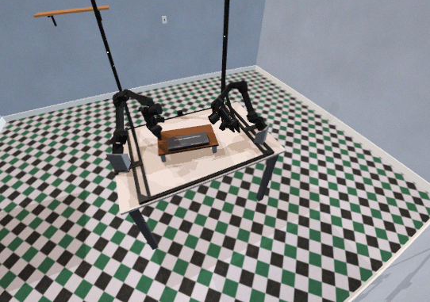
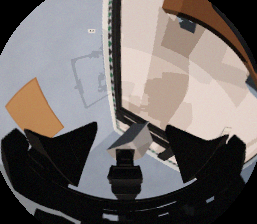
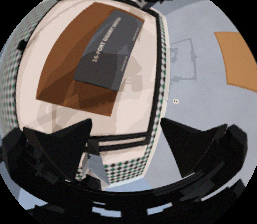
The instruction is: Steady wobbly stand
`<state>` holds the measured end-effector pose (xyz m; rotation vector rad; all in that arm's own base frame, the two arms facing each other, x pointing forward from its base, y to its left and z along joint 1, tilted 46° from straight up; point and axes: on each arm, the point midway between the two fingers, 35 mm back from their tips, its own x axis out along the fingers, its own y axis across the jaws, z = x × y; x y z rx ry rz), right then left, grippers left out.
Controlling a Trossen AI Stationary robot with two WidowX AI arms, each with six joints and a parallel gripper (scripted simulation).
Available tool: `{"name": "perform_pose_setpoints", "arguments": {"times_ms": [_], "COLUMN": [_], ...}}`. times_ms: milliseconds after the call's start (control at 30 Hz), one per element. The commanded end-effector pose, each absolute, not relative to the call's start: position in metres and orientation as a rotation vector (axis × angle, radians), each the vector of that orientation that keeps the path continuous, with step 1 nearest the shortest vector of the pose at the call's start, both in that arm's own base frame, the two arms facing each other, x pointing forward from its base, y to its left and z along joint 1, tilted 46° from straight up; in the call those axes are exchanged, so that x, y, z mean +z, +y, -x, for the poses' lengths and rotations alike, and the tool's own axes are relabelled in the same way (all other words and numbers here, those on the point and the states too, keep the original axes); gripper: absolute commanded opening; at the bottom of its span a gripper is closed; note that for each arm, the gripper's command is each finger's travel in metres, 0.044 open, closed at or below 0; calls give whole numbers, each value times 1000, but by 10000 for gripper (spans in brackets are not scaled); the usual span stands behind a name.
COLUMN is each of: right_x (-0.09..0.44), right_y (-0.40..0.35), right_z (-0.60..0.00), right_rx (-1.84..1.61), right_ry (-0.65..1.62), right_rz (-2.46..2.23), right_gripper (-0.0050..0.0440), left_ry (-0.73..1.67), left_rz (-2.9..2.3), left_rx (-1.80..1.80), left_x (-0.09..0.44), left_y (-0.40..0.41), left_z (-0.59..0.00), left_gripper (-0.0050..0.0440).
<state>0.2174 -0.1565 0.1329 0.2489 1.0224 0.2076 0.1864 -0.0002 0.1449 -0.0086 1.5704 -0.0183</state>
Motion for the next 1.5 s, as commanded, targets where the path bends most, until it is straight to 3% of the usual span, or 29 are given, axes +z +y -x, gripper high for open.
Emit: {"name": "perform_pose_setpoints", "arguments": {"times_ms": [0,133,1467], "right_x": [110,101,100], "right_y": [-116,-74,-68], "right_z": [-194,-172,-168], "right_rx": [341,475,495], "right_ry": [1087,1129,1134], "right_rz": [-391,-551,-576], "right_gripper": [440,440,440], "left_ry": [1570,1570,1570], "left_rz": [9,9,9], "left_rx": [-18,-18,-18], "left_x": [145,145,145], "left_y": [0,0,0], "left_z": [-186,-186,-186], "left_gripper": [440,440,440]}}
